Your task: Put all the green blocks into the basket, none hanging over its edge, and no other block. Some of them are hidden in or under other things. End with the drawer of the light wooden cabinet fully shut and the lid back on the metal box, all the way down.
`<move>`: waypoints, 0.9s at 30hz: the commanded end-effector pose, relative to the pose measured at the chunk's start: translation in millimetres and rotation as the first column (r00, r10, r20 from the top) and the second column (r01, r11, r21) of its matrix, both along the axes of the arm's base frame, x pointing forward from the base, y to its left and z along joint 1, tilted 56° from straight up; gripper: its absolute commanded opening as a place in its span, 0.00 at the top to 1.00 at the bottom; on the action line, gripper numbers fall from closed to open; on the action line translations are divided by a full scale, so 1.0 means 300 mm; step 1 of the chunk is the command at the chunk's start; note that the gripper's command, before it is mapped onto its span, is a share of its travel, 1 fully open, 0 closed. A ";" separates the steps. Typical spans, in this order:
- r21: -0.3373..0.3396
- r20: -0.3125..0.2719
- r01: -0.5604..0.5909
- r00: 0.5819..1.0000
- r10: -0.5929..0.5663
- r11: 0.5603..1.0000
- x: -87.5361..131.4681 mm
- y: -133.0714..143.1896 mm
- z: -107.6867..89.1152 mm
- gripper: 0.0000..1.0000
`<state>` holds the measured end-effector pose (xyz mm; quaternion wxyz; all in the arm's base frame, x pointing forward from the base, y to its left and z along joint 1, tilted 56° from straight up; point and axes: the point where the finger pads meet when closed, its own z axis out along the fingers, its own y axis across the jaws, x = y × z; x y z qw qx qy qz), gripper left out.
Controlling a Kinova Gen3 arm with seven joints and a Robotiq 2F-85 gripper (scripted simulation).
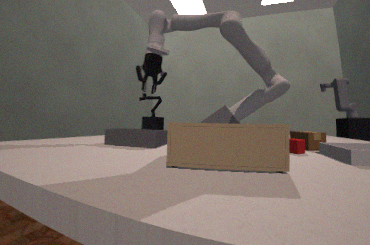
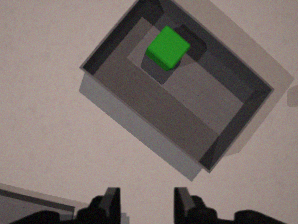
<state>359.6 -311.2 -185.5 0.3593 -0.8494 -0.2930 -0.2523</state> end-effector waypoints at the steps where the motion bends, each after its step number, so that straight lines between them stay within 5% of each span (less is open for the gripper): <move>1: 0.030 -0.077 0.055 0.996 -0.053 0.998 0.054 -0.001 0.014 0.60; 21: 0.087 -0.363 0.263 0.907 -0.216 0.961 0.253 0.056 0.079 0.60; 27: 0.090 -0.410 0.295 0.881 -0.234 0.951 0.284 0.071 0.092 0.60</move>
